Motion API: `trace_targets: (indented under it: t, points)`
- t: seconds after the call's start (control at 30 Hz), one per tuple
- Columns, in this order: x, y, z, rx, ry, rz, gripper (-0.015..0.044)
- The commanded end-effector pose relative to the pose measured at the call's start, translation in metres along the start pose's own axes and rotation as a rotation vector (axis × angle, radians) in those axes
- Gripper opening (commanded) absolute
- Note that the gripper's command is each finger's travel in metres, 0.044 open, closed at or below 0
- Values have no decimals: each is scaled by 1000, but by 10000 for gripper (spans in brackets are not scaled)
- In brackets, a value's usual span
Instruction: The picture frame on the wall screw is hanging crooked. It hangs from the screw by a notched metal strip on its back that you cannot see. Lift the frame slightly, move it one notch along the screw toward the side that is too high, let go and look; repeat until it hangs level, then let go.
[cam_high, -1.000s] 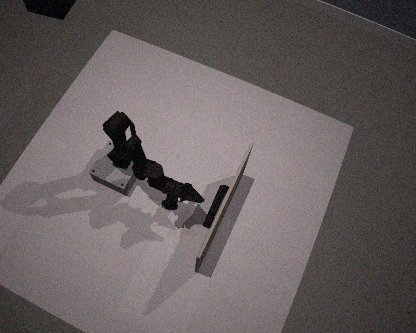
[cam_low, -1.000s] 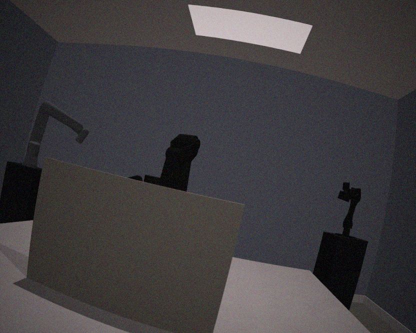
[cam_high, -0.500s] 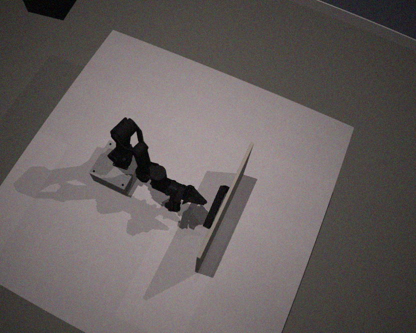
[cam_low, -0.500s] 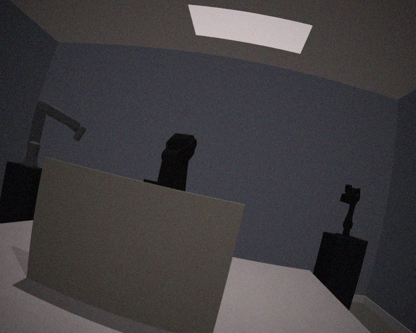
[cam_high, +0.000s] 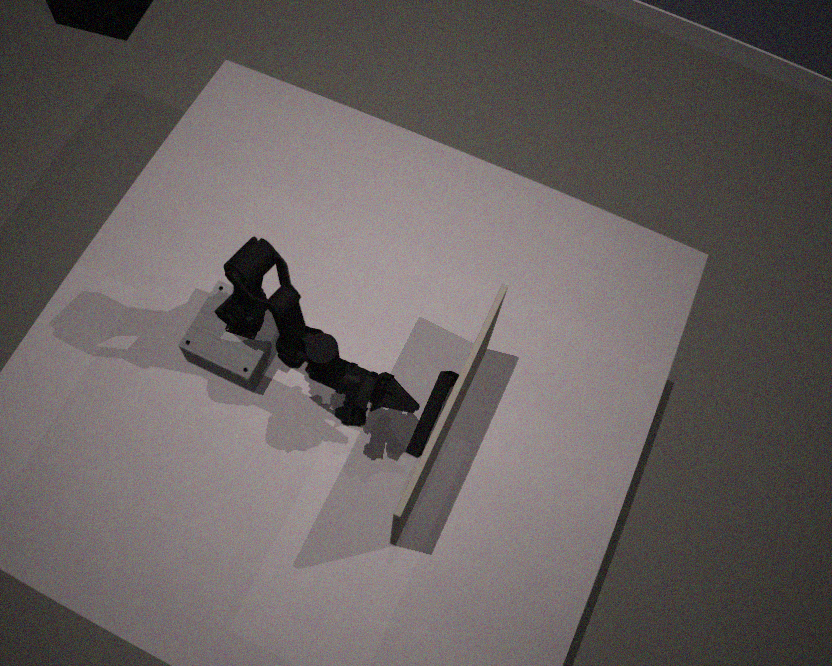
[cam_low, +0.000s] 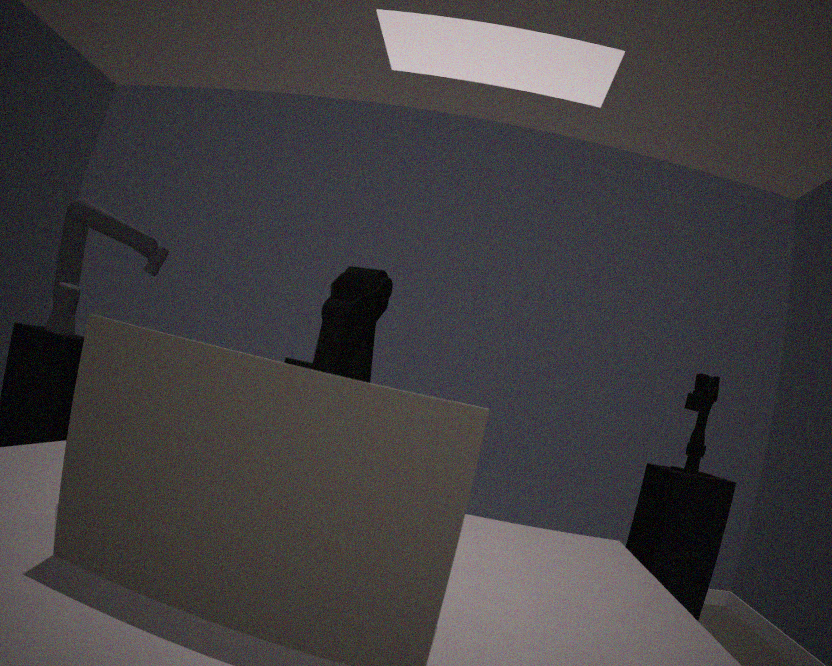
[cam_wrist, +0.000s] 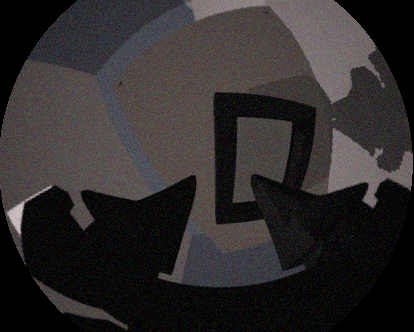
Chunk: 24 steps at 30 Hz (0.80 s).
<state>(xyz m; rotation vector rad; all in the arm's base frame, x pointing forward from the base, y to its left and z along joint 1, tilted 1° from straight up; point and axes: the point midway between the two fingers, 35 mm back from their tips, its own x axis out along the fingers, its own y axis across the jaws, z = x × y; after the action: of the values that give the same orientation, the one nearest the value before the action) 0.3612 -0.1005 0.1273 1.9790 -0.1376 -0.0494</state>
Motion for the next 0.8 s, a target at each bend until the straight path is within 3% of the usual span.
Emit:
trace_targets:
  t: [0.0, 0.77]
  points:
    - [8, -1, 2, 3, -6, -2, 260]
    - [30, -1, 1, 3, -5, -1, 260]
